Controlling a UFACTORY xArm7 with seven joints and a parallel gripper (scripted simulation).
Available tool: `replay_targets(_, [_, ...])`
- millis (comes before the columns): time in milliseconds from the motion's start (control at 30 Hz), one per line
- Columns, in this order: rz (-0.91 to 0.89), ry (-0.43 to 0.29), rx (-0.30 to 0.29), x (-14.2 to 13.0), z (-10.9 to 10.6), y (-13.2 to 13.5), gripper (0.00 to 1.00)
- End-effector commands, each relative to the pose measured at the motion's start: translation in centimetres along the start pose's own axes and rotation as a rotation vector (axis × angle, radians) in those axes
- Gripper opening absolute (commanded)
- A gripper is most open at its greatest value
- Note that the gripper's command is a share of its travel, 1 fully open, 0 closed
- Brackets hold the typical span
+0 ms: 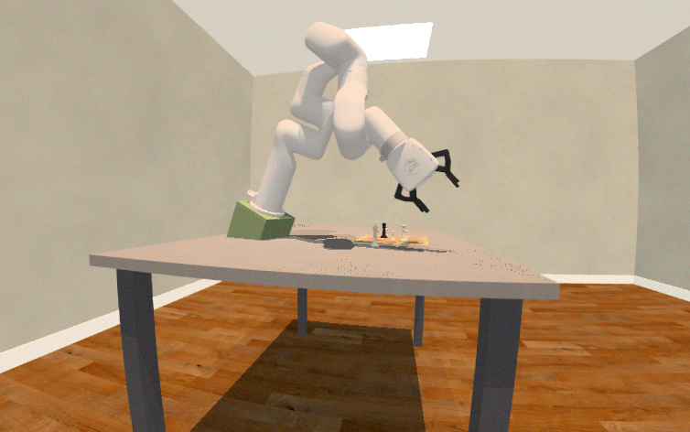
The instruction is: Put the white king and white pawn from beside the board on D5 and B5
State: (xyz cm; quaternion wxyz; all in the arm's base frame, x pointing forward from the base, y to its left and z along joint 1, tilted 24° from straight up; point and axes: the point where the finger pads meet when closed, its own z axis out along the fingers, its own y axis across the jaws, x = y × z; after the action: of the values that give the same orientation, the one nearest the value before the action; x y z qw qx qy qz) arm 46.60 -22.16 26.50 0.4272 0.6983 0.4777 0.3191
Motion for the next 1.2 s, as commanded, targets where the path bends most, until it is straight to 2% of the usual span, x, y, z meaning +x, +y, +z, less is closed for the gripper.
replay_targets(0, [0.034, -0.014, 0.028, 0.1, 0.5, 0.0, 1.0])
replay_targets(33, [0.07, -0.029, 0.059, 0.3, 0.9, -0.2, 1.0])
replay_targets(533, [0.07, -0.029, 0.059, 0.3, 0.9, -0.2, 1.0])
replay_targets(567, [0.108, -0.045, 0.09, 0.5, 1.3, -0.3, 1.0])
replay_targets(1100, [0.108, -0.045, 0.09, 0.5, 1.3, -0.3, 1.0])
replay_targets(1133, [0.149, -0.062, 0.121, 0.7, 1.7, -0.5, 1.0])
replay_targets(1167, [0.149, -0.062, 0.121, 0.7, 1.7, -0.5, 1.0])
